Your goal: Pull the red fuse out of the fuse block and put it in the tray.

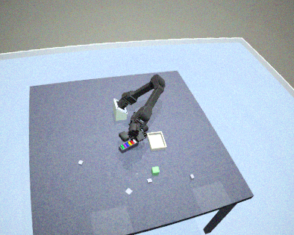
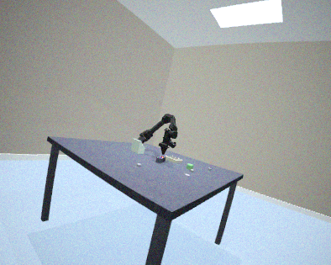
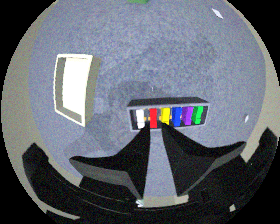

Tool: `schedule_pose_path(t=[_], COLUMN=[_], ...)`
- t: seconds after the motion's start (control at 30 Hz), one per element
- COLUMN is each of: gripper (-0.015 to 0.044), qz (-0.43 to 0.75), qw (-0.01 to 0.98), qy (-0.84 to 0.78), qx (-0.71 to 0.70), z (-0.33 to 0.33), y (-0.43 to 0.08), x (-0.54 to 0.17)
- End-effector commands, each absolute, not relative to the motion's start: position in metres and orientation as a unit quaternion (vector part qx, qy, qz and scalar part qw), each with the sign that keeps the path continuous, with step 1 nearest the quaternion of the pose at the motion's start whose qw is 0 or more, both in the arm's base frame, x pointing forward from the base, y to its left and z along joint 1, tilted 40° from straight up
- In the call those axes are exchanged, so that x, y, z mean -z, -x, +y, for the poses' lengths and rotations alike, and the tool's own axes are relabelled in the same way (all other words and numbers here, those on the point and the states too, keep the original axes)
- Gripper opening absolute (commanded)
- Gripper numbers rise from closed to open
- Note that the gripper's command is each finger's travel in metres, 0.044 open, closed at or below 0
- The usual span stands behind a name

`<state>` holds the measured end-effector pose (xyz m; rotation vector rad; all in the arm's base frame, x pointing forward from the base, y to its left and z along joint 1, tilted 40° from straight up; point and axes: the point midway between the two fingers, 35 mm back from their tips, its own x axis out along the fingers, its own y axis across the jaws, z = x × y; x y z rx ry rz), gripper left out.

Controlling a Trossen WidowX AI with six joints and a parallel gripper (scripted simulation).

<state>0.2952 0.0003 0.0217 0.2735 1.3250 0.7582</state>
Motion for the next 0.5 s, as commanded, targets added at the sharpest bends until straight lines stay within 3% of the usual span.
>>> schedule_pose_path(t=[0.0, 0.47], gripper=[0.0067, 0.0067], qz=[0.599, 0.598], qw=[0.713, 0.713], qy=[-0.128, -0.128], qx=[-0.342, -0.343], z=[0.0045, 0.0113], y=[-0.2946, -0.2943], x=[-0.0176, -0.0087])
